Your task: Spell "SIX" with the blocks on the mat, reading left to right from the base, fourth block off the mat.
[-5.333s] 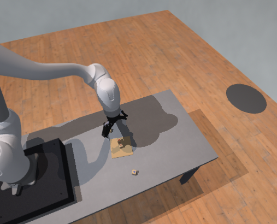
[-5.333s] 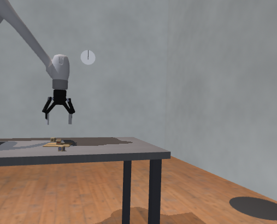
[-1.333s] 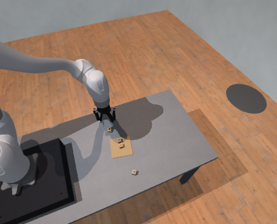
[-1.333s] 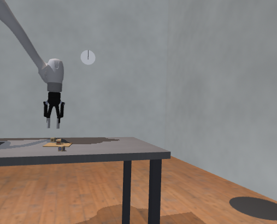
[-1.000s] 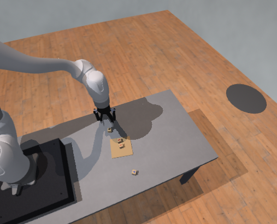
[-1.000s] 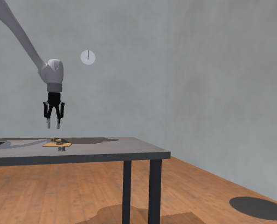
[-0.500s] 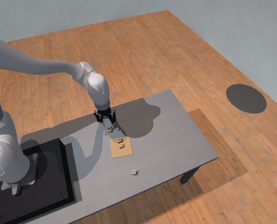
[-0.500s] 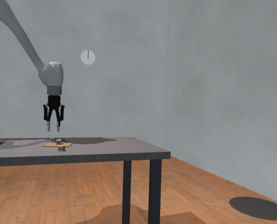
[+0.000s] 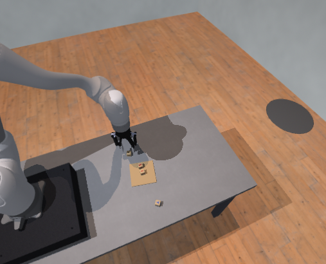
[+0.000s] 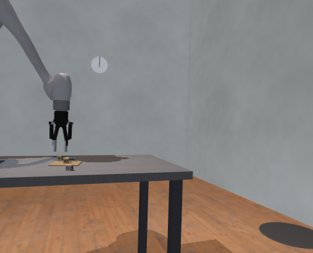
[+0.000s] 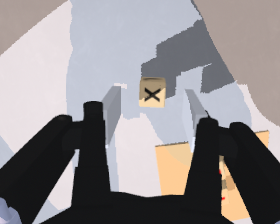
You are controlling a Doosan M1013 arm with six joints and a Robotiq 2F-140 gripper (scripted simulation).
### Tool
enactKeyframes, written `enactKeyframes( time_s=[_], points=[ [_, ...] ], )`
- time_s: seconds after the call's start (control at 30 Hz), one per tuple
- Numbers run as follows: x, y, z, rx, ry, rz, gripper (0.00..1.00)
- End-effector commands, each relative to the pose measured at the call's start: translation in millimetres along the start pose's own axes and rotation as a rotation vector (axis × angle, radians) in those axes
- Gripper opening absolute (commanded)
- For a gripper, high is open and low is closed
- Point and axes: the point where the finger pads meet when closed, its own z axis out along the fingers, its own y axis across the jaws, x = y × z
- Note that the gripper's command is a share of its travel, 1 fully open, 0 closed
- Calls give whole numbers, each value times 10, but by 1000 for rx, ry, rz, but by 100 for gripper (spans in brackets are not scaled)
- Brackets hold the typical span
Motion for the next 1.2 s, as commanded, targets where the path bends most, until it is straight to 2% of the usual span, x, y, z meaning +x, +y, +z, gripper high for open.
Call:
enactKeyframes(
  time_s=[0.0,1.17],
  points=[
    [6,-1,69,-1,2,-6,37],
    [6,-1,112,-1,2,-6,37]
  ],
)
